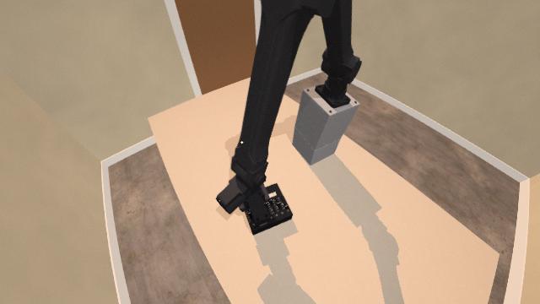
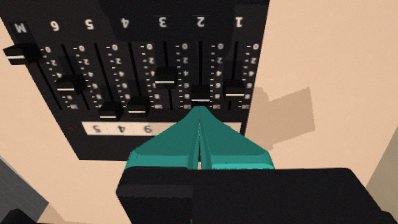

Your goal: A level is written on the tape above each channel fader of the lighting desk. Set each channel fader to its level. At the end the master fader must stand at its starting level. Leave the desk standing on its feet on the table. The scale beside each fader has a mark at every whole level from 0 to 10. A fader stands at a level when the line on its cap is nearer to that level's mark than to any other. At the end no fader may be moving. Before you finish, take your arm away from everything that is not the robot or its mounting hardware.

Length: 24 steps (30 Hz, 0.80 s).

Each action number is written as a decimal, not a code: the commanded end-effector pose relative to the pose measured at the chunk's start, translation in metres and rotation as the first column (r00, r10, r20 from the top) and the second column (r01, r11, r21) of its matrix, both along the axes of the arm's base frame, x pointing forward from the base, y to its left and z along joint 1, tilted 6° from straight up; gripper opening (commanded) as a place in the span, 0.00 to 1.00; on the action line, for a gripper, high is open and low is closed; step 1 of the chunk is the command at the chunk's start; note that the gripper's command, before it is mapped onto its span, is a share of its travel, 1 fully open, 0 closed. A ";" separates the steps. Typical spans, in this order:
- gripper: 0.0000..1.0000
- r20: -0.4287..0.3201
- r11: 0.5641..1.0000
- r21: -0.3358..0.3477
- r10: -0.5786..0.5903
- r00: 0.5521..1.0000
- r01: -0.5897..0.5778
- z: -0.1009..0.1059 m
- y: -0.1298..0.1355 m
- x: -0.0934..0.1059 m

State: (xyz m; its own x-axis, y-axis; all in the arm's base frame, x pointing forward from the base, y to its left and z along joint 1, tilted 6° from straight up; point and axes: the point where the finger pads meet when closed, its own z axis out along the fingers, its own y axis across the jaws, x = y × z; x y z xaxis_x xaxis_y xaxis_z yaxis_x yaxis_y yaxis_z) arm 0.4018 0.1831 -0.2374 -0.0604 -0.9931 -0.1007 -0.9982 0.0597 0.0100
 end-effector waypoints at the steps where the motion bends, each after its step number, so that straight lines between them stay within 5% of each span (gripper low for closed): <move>1: 0.00 0.009 1.000 0.012 0.005 1.000 -0.005 0.001 0.013 0.008; 24: 0.00 0.011 1.000 0.013 0.007 1.000 -0.007 0.002 0.022 0.009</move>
